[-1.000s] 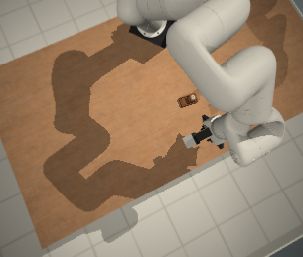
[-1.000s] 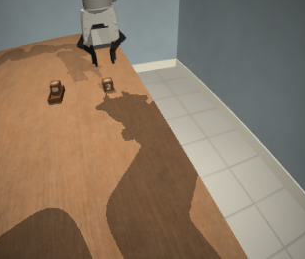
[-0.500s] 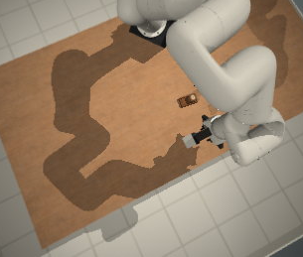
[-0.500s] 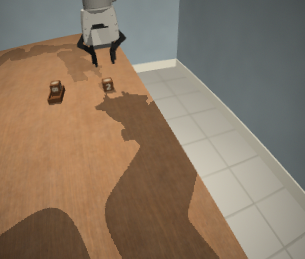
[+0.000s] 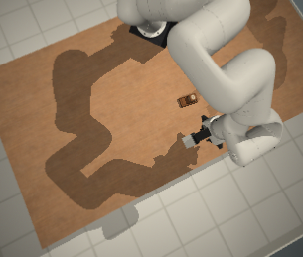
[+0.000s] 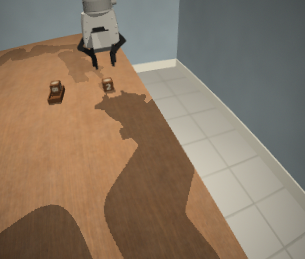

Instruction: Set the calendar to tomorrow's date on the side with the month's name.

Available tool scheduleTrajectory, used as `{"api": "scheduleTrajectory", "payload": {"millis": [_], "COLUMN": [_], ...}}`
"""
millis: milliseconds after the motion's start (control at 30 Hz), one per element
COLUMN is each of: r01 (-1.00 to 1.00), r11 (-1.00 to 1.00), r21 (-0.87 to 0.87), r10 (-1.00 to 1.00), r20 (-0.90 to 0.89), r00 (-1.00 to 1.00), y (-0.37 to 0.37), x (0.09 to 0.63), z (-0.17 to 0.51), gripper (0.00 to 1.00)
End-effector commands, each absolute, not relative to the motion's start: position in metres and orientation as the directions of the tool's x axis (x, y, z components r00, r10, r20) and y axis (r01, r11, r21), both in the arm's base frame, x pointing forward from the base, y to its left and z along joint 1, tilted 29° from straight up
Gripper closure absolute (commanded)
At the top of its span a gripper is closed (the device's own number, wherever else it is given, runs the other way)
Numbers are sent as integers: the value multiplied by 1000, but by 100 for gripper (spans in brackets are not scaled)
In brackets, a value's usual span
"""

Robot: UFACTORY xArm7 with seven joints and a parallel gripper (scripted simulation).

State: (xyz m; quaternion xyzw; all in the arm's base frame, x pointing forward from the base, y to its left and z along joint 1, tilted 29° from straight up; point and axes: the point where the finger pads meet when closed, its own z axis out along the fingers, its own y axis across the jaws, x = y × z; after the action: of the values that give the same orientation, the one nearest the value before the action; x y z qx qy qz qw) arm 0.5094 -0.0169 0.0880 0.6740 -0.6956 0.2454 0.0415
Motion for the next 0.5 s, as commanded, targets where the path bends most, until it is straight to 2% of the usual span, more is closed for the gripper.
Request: {"api": "scheduleTrajectory", "payload": {"millis": [0,467], "r01": [-957,-957], "r11": [-30,-30], "r21": [-288,-288], "r10": [-918,-918], "r20": [387,387], "r00": [-88,-88], "y": [-17,-25], "x": [511,517], "z": [86,68], "gripper": [51,51]}}
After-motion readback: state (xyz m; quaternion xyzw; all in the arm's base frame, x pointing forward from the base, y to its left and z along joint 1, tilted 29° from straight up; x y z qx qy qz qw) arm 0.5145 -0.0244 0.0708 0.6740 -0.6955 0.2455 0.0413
